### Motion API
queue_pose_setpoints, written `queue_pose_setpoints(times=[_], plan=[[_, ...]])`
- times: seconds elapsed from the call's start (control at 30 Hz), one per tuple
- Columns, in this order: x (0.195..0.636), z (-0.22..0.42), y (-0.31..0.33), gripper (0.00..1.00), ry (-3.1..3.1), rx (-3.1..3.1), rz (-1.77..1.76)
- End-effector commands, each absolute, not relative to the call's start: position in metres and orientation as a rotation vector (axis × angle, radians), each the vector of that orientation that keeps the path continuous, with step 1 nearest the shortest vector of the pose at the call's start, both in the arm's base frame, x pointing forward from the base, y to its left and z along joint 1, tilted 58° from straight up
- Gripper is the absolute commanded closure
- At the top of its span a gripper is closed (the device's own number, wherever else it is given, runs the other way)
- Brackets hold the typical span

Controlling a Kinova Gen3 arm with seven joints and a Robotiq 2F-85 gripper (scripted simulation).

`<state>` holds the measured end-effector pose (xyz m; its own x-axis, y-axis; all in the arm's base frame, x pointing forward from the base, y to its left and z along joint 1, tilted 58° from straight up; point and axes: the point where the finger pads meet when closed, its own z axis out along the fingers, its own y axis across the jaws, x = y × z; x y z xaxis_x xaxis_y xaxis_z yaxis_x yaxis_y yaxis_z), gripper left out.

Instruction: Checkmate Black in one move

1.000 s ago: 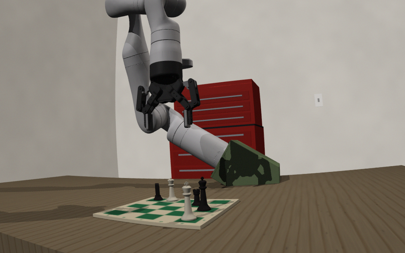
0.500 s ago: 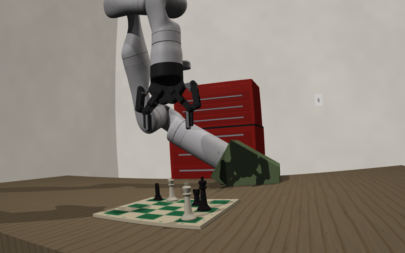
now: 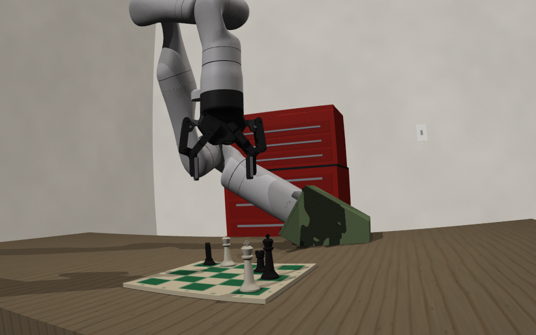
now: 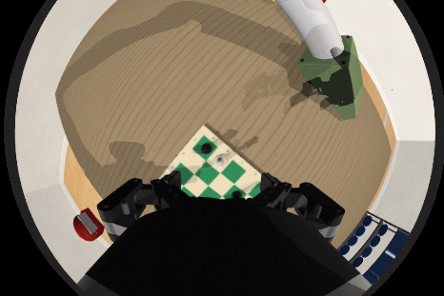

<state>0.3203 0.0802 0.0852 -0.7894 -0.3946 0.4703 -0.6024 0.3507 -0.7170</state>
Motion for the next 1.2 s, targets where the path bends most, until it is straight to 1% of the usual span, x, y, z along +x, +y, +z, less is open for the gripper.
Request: queue_pose_setpoints(times=[0.0, 0.33, 0.63, 1.17], plan=[[0.320, 0.084, 0.075, 0.00, -2.325, 0.981, 1.371], [0.323, 0.078, 0.068, 0.00, -1.936, 1.407, 1.180], [0.325, 0.076, 0.066, 0.00, -1.713, 1.600, 1.067], [0.327, 0.074, 0.065, 0.00, -1.548, 1.724, 0.984]])
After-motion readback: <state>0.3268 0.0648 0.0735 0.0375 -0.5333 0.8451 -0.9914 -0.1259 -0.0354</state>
